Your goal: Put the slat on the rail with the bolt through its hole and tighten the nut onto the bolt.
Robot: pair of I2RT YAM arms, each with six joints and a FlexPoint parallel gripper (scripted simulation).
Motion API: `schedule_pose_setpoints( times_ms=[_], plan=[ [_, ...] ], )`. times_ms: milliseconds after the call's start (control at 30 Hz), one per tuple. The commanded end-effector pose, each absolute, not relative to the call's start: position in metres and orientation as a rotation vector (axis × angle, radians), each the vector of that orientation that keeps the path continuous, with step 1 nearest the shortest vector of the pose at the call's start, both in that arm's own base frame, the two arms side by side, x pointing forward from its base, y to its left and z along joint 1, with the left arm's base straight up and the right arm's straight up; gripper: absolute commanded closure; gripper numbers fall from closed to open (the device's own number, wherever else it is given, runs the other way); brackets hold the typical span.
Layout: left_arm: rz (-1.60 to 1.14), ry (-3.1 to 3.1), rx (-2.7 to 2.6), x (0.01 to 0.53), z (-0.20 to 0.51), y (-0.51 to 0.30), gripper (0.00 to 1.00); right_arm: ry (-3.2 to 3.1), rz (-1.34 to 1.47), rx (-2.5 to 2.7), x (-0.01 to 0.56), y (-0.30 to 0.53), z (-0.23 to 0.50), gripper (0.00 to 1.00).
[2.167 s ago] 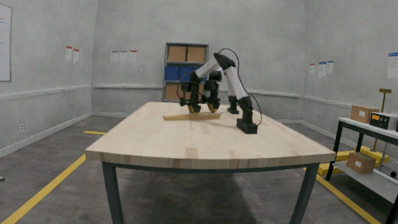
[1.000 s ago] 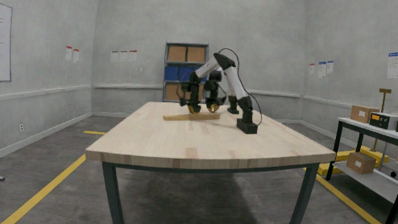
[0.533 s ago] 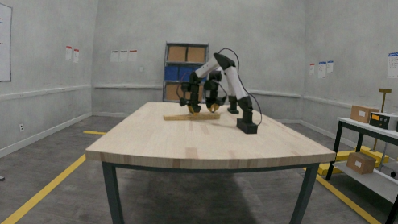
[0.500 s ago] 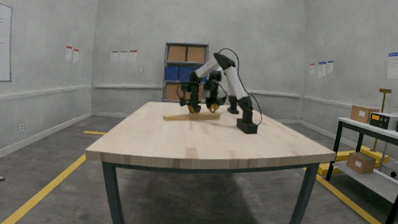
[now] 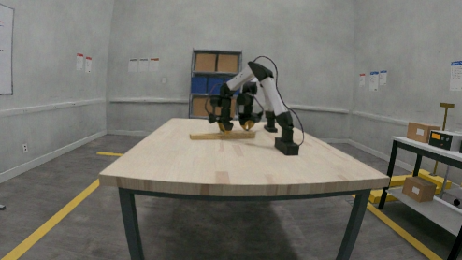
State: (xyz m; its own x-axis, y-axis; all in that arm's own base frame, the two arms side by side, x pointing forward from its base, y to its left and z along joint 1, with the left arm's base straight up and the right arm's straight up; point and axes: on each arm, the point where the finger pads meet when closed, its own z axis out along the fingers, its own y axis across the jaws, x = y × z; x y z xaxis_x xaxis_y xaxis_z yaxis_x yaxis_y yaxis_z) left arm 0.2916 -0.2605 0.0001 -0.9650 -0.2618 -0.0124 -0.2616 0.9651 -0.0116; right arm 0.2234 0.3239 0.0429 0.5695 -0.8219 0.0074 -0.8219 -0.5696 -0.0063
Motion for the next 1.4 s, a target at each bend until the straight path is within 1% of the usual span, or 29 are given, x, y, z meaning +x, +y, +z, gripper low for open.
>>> schedule_pose_setpoints(
  times_ms=[0, 1367],
  plan=[
    [-0.040, 3.090, -0.411, 0.2934, 0.0055, -0.2641, 0.32, 1.438, -0.002, -2.782, 0.2233, 0.3265, 0.0487, 0.64],
    [-0.040, 3.090, -0.411, 0.2934, 0.0055, -0.2641, 0.32, 1.438, -0.002, -2.782, 0.2235, 0.3268, 0.0393, 0.64]
  ],
)
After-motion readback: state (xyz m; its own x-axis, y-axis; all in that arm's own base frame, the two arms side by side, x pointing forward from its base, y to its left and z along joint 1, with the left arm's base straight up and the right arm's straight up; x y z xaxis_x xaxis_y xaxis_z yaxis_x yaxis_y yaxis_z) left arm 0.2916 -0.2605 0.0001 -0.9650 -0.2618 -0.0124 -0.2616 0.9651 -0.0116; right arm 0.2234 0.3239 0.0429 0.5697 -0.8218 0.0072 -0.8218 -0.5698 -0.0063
